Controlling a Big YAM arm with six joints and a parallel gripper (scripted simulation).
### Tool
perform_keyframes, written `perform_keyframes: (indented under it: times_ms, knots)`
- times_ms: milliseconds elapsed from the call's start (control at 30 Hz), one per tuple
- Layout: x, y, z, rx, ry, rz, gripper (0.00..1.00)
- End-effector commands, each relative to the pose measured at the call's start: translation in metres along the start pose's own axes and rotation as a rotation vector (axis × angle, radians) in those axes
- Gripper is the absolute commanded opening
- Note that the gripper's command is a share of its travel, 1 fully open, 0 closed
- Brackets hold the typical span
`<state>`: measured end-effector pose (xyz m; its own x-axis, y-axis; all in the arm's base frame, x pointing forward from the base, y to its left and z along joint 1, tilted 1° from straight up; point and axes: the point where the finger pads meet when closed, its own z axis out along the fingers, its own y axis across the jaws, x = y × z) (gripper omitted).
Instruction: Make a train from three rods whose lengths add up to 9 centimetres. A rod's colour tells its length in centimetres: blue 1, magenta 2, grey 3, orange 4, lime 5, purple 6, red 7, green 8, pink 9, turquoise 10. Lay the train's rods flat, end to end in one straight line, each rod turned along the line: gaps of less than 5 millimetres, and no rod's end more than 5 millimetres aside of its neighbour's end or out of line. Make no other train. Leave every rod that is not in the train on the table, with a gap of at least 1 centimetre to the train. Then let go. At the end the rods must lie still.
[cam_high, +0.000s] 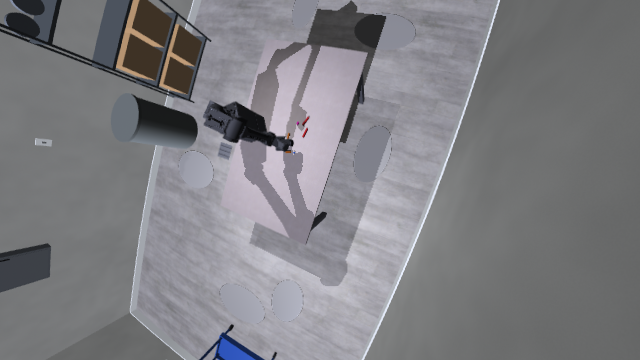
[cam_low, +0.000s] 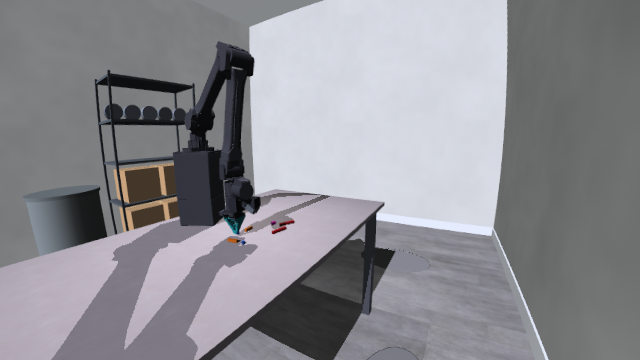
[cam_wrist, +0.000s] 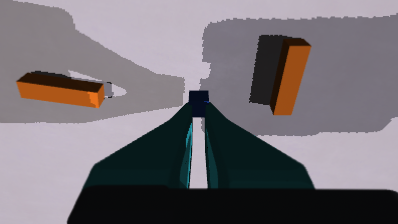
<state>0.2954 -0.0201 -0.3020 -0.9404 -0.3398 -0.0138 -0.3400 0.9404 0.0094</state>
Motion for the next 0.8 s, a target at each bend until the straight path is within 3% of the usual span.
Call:
perform_keyframes:
  times_ms: [0,533,767]
  knots:
    - [-0.015,-0.002,-0.007,0.01,-0.021,-0.004,0.04]
    - [-0.014,-0.001,-0.006,0.009,-0.02,-0.004,0.04]
    - [-0.006,0.002,0.005,0.004,-0.009,-0.003,0.04]
